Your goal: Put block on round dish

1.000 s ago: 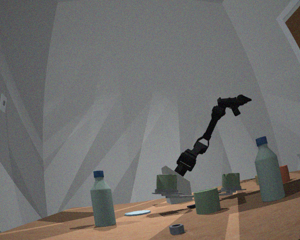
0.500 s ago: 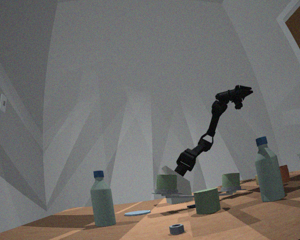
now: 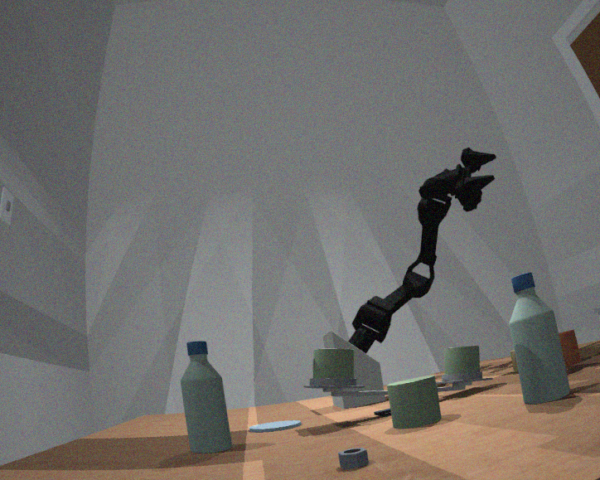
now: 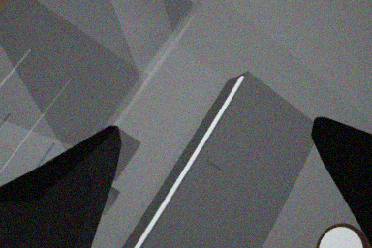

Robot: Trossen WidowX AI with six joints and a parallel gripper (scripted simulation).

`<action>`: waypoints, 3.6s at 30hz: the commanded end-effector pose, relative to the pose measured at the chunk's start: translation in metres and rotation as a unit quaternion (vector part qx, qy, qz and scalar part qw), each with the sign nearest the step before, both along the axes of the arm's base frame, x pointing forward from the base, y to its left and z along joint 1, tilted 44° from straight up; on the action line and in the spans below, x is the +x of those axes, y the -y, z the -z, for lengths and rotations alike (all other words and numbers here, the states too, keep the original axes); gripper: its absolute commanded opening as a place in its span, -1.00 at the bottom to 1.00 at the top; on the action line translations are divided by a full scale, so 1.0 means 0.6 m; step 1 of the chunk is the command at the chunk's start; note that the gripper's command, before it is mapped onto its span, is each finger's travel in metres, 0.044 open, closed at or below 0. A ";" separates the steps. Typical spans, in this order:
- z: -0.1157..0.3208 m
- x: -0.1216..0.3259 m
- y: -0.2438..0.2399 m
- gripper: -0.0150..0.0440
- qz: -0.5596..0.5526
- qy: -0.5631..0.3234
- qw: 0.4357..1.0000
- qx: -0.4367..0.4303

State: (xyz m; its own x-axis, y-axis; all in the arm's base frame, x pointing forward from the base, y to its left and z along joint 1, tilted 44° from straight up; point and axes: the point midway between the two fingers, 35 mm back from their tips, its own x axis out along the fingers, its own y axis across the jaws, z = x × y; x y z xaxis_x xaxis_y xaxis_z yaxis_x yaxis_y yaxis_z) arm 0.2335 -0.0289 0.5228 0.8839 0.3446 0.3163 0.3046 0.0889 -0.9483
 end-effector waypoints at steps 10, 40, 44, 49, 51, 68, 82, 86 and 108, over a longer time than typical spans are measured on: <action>0.144 0.070 0.110 1.00 0.037 -0.157 0.976 0.146; 0.495 0.046 0.242 1.00 0.103 -0.417 0.747 0.507; 0.534 0.030 0.244 1.00 0.108 -0.437 0.702 0.552; 0.579 0.009 0.240 1.00 0.111 -0.458 0.640 0.606; 0.596 0.000 0.237 1.00 0.111 -0.466 0.615 0.627; 0.701 -0.073 0.182 1.00 0.091 -0.496 0.377 0.777; 0.719 -0.091 0.157 1.00 0.079 -0.496 0.283 0.817; 0.716 -0.074 0.151 1.00 0.086 -0.507 0.220 0.829; 0.699 0.032 0.081 1.00 0.206 -0.502 -0.131 0.830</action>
State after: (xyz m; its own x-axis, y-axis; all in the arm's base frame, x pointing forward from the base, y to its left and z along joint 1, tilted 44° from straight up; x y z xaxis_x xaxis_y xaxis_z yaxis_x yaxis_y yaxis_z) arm 0.2456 -0.0851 0.1045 0.5236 0.6076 -0.5972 0.5751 0.2651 0.7739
